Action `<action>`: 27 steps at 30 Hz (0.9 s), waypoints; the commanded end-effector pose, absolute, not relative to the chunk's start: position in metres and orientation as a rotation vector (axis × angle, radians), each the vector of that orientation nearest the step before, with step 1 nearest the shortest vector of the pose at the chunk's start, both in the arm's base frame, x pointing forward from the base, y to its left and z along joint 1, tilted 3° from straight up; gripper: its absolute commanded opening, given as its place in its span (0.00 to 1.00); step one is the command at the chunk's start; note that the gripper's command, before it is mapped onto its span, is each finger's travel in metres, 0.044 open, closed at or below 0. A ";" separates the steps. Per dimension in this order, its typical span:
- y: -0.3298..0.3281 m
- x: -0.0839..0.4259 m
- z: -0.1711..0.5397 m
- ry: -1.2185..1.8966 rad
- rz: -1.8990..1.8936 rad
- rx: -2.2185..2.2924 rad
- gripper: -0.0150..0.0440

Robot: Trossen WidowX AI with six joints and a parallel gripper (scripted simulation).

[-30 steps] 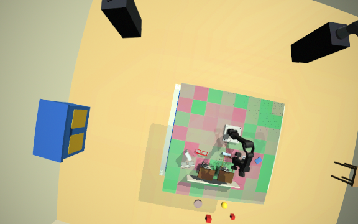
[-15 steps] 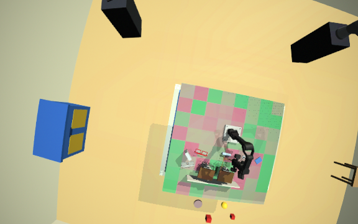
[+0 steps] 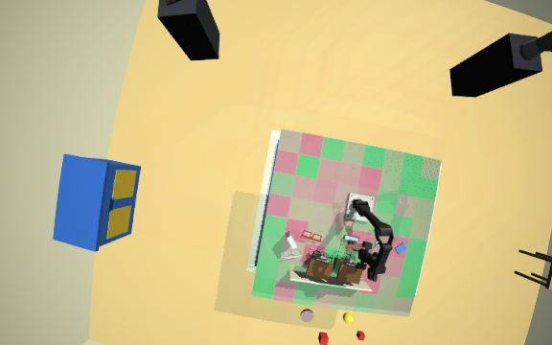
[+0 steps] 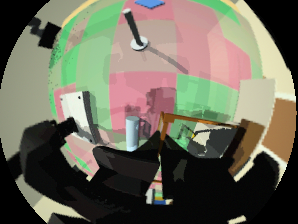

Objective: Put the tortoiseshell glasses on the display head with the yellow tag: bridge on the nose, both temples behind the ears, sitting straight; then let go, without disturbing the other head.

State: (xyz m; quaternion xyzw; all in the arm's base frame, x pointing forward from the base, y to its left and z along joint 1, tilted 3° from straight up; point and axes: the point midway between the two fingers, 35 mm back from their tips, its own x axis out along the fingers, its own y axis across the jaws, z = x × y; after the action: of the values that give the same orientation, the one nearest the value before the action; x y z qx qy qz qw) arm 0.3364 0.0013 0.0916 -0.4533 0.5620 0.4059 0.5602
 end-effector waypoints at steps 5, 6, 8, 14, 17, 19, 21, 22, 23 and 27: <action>-0.001 0.347 0.092 1.322 0.963 -1.067 0.25; -0.002 0.348 0.092 1.322 0.963 -1.067 0.25; -0.003 0.351 0.092 1.322 0.963 -1.068 0.25; -0.005 0.359 0.093 1.322 0.962 -1.068 0.25; -0.006 0.364 0.093 1.321 0.962 -1.068 0.25; -0.007 0.366 0.094 1.321 0.962 -1.068 0.25; -0.007 0.369 0.094 1.321 0.962 -1.069 0.25; -0.008 0.371 0.094 1.321 0.962 -1.069 0.25; -0.008 0.372 0.094 1.321 0.961 -1.069 0.25; -0.010 0.378 0.094 1.321 0.961 -1.069 0.25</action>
State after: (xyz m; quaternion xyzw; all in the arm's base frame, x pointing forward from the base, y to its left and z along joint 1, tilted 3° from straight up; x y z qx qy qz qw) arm 0.3742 -0.0083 0.0949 -0.4541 0.5609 0.4054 0.5611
